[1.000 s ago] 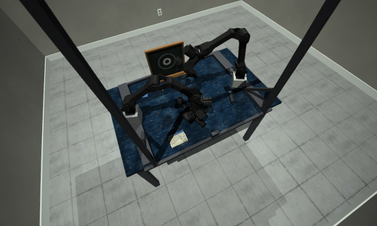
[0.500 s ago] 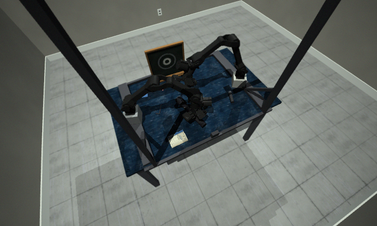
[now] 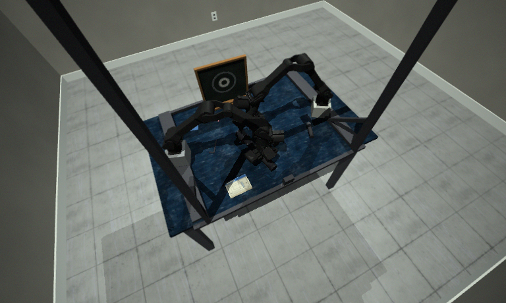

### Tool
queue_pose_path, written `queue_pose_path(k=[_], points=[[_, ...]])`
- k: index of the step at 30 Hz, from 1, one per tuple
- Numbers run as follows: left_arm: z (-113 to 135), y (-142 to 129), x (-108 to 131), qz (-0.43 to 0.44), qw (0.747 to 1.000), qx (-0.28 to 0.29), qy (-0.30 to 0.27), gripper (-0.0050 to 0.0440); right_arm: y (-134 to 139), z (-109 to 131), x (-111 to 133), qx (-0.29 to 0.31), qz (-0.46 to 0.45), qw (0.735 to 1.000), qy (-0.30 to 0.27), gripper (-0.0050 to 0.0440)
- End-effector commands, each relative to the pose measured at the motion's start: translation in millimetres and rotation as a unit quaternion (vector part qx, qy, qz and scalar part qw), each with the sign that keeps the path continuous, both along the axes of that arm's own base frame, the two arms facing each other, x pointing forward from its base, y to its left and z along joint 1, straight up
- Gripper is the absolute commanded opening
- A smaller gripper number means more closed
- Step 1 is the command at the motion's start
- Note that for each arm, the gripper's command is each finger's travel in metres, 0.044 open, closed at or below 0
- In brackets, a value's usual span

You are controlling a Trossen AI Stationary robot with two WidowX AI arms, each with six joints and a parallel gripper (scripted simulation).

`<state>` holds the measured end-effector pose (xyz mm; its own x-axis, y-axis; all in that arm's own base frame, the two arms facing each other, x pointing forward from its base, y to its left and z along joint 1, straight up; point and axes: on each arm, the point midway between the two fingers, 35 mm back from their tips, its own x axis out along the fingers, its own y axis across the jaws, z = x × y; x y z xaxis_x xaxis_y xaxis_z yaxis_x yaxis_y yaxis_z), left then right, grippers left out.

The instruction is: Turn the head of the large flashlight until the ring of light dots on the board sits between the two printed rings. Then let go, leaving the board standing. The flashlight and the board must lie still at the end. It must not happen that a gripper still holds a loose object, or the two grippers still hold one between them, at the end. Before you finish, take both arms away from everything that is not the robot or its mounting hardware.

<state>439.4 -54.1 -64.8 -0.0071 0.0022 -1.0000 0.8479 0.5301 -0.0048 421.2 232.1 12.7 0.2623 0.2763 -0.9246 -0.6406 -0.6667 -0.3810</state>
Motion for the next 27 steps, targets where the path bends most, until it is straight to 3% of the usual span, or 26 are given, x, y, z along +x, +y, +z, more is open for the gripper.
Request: queue_pose_path(k=[1,27], points=[[16,-3,8,0.001,1.000,-0.006,-0.020,0.0130,4,15,8,0.011,-0.002,1.000,-0.017,0.0337],[16,-3,8,0.001,1.000,-0.006,-0.020,0.0130,12,-15,17,0.011,-0.004,1.000,-0.016,0.0337]])
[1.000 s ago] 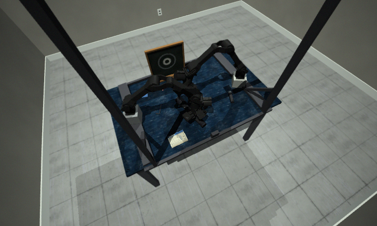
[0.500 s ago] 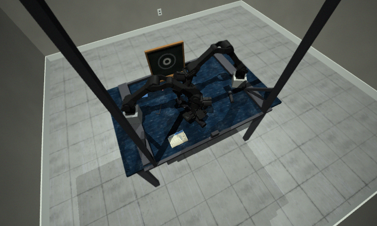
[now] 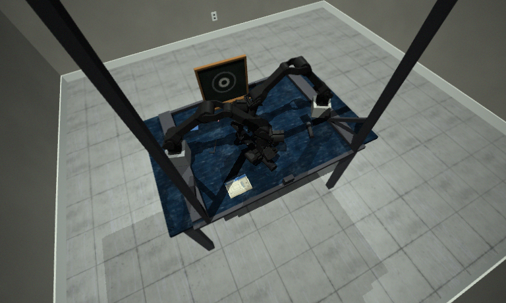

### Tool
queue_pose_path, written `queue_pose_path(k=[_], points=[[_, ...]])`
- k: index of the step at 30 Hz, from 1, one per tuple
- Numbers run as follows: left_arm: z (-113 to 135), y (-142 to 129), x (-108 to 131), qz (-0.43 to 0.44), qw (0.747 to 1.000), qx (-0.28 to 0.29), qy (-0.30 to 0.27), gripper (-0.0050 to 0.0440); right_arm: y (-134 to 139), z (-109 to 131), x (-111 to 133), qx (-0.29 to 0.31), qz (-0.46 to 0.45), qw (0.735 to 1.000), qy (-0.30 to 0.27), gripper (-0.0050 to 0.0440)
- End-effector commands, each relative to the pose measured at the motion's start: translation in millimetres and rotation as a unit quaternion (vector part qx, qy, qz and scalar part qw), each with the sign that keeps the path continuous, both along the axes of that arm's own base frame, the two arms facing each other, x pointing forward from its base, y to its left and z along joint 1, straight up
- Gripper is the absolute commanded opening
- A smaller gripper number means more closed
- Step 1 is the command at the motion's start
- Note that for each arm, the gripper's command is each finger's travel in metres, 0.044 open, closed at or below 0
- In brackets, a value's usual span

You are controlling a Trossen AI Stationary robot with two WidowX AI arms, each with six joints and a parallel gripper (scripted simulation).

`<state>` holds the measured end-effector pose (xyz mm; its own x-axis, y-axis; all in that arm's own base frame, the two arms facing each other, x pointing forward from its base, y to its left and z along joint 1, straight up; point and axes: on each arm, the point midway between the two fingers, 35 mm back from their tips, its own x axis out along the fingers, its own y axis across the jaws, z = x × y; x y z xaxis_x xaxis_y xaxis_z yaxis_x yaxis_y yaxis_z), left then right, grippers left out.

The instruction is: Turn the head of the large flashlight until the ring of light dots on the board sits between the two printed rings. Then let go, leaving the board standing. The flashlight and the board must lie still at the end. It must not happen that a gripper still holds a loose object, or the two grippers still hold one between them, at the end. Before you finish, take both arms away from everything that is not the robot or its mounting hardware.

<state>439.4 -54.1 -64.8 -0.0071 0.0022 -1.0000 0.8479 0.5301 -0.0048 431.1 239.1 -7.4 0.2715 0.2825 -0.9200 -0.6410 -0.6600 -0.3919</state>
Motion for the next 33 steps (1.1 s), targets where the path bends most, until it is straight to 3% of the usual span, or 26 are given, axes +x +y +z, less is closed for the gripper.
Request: queue_pose_path(k=[1,16,17,26,33], points=[[16,-3,8,0.001,1.000,-0.006,-0.020,0.0130,5,3,7,0.007,-0.001,1.000,-0.012,0.0337],[16,-3,8,0.001,1.000,-0.006,-0.020,0.0130,9,-12,12,0.006,-0.002,1.000,-0.012,0.0337],[16,-3,8,0.001,1.000,-0.006,-0.020,0.0130,9,-12,12,0.005,-0.002,1.000,-0.013,0.0226],[16,-3,8,0.001,1.000,-0.006,-0.020,0.0130,9,-12,12,0.005,-0.002,1.000,-0.013,0.0226],[16,-3,8,0.001,1.000,-0.006,-0.020,0.0130,11,-9,15,-0.029,-0.002,0.999,0.018,0.0226]])
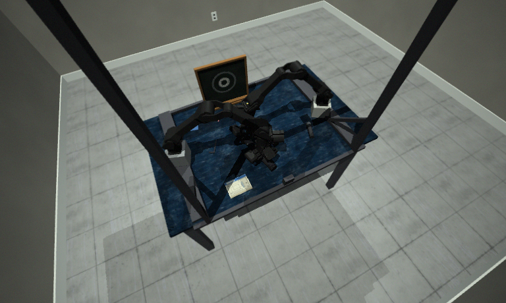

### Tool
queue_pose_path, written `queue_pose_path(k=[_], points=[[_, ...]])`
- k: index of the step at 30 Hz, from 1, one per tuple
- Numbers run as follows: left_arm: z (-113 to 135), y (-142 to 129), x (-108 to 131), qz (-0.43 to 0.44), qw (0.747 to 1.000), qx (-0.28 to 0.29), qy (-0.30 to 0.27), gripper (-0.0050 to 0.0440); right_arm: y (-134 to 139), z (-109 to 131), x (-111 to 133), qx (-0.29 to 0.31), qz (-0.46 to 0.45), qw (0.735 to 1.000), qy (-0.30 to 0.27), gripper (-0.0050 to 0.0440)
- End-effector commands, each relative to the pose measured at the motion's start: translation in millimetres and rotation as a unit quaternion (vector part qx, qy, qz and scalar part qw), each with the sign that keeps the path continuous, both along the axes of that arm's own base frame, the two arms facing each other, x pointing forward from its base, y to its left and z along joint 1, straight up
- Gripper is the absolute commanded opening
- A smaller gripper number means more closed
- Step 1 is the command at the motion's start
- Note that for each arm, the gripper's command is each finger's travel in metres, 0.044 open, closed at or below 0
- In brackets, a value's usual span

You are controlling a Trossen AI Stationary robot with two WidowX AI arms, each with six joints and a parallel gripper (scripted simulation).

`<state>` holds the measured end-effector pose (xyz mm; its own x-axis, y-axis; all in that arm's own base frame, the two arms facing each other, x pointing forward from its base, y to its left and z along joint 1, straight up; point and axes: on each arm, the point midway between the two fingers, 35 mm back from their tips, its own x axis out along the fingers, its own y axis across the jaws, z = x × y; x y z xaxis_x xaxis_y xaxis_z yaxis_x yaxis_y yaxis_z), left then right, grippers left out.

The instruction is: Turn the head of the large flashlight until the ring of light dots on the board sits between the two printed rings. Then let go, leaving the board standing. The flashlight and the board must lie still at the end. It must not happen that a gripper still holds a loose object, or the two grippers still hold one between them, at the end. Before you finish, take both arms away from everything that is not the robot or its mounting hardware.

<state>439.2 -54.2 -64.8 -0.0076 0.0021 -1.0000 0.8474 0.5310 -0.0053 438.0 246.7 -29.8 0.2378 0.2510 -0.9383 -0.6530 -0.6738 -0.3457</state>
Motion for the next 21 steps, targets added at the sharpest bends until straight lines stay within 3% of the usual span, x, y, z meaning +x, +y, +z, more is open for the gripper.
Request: queue_pose_path(k=[1,21], points=[[15.6,-2.7,8.6,0.001,1.000,-0.006,-0.021,0.0130,3.9,13.4,8.3,-0.016,-0.003,1.000,0.004,0.0226],[15.6,-2.7,8.6,0.001,1.000,-0.006,-0.021,0.0130,5.7,13.3,11.2,-0.093,-0.004,0.993,0.076,0.0226]])
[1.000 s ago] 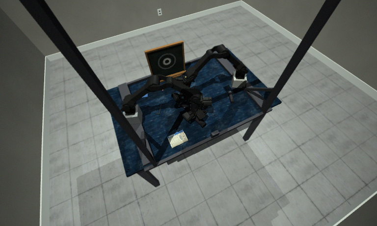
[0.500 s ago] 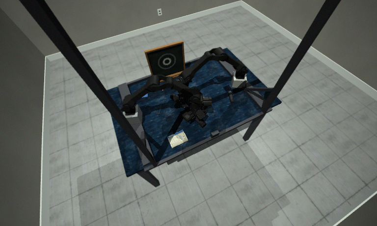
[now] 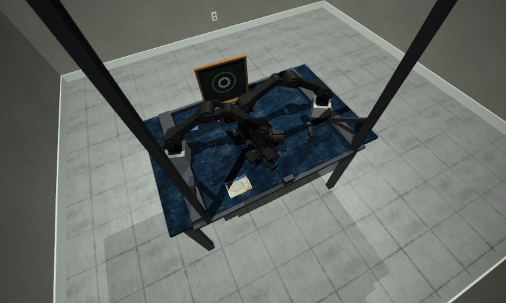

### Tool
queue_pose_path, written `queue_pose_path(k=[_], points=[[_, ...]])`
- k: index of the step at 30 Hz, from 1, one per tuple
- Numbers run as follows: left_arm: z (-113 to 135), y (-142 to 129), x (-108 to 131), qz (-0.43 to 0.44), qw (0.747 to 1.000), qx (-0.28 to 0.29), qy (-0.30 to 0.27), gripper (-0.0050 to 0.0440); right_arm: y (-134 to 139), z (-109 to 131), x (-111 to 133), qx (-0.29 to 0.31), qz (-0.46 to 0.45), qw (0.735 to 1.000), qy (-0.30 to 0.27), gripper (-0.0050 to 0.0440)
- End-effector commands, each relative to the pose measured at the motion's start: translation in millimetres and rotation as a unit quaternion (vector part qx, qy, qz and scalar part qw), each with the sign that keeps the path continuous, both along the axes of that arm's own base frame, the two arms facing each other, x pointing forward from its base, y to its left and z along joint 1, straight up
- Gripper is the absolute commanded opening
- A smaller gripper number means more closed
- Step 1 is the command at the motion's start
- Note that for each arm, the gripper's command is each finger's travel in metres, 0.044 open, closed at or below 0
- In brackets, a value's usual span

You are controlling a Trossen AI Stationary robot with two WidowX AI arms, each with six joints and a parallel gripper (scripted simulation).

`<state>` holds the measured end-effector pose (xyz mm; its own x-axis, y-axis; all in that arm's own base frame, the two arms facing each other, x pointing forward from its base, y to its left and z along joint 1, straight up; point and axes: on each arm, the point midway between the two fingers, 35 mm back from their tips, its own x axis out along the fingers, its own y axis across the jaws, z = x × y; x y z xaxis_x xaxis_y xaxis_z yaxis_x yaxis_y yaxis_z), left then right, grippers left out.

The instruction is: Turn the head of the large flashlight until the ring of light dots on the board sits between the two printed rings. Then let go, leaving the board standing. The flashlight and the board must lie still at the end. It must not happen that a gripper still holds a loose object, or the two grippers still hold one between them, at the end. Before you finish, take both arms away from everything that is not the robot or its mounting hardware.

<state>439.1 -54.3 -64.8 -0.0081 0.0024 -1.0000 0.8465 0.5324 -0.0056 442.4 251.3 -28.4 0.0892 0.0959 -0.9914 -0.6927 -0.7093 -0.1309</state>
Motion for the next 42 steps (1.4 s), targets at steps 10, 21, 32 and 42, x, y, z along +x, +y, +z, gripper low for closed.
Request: queue_pose_path(k=[10,21,32,42], points=[[16,-3,9,0.000,1.000,-0.006,-0.021,0.0130,0,9,5,-0.017,-0.001,1.000,0.005,0.0337],[16,-3,9,0.000,1.000,-0.006,-0.021,0.0130,0,9,5,-0.017,-0.001,1.000,0.005,0.0337],[16,-3,9,0.000,1.000,-0.006,-0.021,0.0130,-2,34,4,-0.016,-0.001,1.000,0.003,0.0337],[16,-3,9,0.000,1.000,-0.006,-0.021,0.0130,-3,67,2,-0.014,-0.001,1.000,-0.001,0.0337]])
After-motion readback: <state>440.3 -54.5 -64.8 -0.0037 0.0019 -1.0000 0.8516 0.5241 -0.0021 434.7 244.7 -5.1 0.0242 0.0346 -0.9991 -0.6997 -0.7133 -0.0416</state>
